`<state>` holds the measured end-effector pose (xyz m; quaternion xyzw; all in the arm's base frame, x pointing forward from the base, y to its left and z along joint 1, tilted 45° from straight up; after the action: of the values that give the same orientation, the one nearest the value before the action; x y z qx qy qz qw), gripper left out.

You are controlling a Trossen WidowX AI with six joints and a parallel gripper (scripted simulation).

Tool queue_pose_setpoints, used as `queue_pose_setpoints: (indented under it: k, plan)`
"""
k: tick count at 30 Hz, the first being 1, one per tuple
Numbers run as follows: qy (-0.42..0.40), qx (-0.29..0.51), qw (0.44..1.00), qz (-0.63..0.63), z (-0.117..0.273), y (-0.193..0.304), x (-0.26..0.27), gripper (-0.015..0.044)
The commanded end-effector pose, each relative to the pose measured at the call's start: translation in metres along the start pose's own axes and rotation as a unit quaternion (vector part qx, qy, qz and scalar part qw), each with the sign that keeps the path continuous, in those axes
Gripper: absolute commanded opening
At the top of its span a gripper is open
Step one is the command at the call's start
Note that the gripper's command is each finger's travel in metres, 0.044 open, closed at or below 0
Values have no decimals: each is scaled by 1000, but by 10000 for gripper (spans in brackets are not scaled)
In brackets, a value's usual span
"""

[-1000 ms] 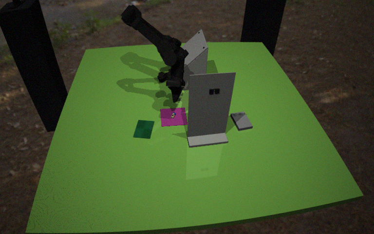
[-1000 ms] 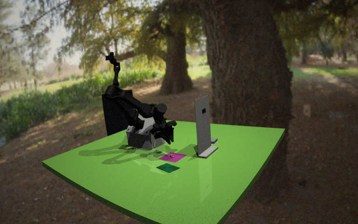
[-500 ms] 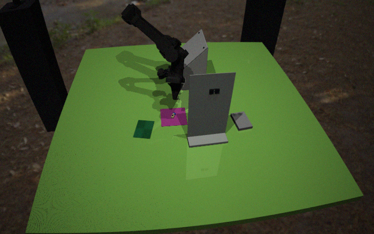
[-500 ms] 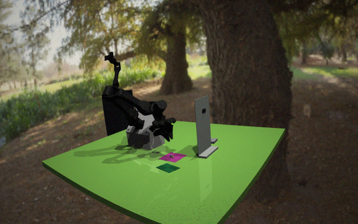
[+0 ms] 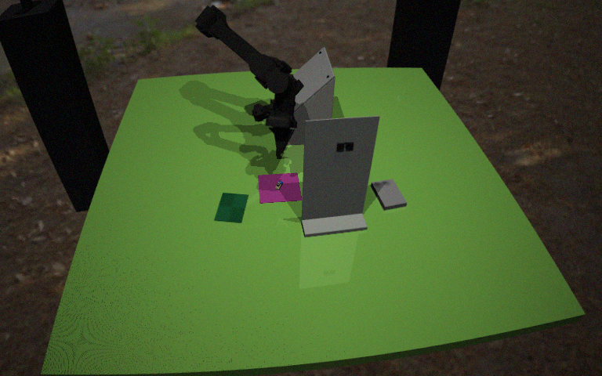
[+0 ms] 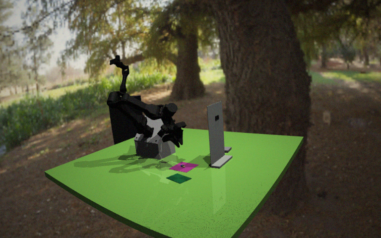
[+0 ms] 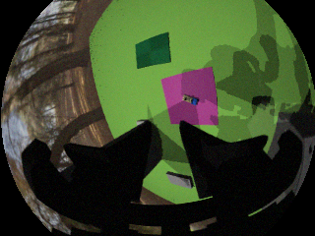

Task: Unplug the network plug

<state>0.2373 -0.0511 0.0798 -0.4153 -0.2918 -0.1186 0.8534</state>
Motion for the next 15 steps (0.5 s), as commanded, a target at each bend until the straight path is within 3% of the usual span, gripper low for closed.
queue_pose_setpoints:
  k: [1,15]
  plan:
    - [1,0,1000,0,1,1,1,156]
    - [8,8,1000,-1,29,10,27,156]
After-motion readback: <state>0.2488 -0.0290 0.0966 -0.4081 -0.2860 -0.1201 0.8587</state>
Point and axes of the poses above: the point midway between the two fingers, 35 mm back from their tips, its own z axis back along the fingers, its own x axis across the jaws, y = z × x, the point moved 7 cm from there along z, back along the fingers, and after that the axes turned 5 degrees about -z, right-handed, at the moved point
